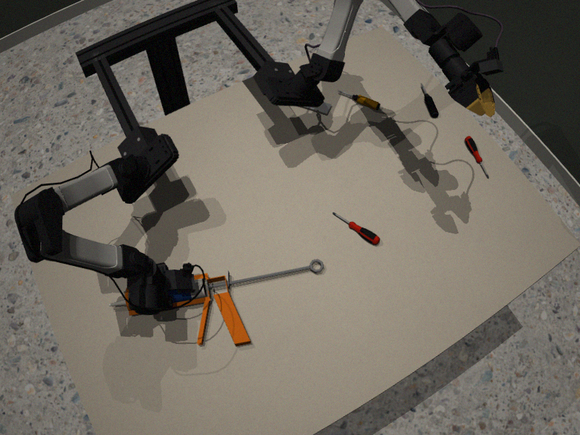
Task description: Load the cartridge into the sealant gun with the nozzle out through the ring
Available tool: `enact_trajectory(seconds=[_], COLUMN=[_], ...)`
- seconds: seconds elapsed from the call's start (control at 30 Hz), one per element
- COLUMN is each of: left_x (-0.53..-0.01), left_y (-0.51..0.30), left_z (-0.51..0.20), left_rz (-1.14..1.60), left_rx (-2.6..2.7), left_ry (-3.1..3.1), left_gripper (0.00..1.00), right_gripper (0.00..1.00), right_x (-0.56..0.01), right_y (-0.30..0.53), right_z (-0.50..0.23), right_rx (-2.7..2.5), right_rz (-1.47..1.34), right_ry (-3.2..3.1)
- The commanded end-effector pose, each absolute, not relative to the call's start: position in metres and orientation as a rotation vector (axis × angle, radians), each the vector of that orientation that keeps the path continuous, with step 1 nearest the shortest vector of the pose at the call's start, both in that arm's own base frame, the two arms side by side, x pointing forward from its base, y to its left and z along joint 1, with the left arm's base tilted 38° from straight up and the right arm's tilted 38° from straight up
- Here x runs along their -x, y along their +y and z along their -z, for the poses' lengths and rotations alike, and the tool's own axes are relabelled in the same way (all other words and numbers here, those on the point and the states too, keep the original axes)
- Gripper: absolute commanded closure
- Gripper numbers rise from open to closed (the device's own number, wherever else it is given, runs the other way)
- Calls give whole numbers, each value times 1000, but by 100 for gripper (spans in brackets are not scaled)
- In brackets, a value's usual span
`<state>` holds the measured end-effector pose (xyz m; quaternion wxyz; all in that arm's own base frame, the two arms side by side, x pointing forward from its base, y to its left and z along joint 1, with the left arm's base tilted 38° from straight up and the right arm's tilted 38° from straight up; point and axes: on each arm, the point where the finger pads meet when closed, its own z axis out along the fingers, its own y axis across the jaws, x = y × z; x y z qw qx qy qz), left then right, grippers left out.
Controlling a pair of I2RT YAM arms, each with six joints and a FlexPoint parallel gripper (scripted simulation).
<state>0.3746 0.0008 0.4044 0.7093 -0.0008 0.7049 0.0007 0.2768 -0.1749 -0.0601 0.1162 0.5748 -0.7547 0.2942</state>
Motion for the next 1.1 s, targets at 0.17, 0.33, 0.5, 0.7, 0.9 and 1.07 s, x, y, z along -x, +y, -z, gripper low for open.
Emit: enact_trajectory(seconds=[0.17,0.33,0.5,0.7,0.9,1.07], left_x=[-377,-377,-377,-377,-377,-377], left_y=[-4,-4,-4,-4,-4,-4], left_z=[-398,-398,-398,-398,-398,-398], left_rz=[-3,-3,-3,-3,-3,-3], left_rx=[-8,-8,-8,-8,-8,-8], left_ry=[1581,1581,1581,1581,1581,1581], left_gripper=[32,32,32,32,32,32], right_gripper=[41,41,41,41,41,100], right_x=[-272,-271,-287,-273,-269,-272], right_y=[-177,-172,-166,-174,-173,-174], right_z=[65,66,50,64,67,66], right_rx=[-1679,-1693,-1710,-1688,-1688,-1687], right_rz=[-838,-826,-890,-841,-815,-824], right_ry=[-2192,-2198,-2224,-2221,-2214,-2217])
